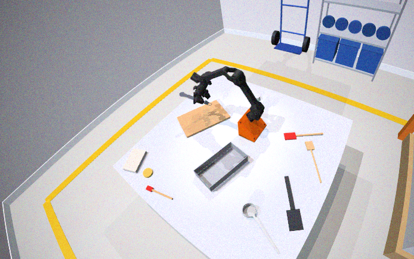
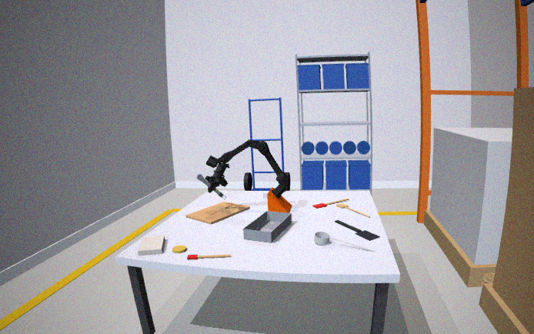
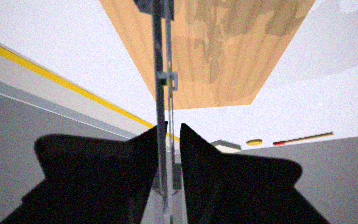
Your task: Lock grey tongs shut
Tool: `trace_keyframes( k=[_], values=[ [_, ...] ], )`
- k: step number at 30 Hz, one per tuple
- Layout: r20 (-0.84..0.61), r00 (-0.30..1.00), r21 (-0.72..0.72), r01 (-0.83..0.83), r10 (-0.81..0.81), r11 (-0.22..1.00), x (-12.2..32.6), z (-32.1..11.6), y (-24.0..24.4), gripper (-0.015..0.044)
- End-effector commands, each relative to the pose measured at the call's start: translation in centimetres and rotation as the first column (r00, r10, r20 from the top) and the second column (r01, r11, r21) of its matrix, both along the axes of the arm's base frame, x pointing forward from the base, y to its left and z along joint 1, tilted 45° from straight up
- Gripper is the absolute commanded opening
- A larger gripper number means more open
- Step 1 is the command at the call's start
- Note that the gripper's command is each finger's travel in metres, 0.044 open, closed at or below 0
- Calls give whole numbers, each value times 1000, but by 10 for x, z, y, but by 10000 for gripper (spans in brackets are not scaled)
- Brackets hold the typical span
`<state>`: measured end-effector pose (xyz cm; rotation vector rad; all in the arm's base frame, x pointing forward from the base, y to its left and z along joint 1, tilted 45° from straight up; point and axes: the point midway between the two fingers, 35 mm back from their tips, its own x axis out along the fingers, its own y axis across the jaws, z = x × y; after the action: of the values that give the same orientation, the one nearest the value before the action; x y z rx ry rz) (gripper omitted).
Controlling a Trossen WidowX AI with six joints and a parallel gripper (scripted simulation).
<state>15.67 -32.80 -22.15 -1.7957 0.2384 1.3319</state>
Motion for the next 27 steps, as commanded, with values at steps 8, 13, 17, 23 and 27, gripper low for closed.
trace_keyframes(
  k=[8,13,17,23,27],
  values=[
    [-99,990,87,-96,104,992,5,4,-3,-150],
    [-139,979,135,-134,152,982,6,7,-1,-150],
    [-168,967,174,-164,194,971,7,11,0,-150],
    [-209,944,234,-207,257,950,8,19,3,-150],
    [-233,925,275,-234,301,933,8,25,5,-150]
  ],
)
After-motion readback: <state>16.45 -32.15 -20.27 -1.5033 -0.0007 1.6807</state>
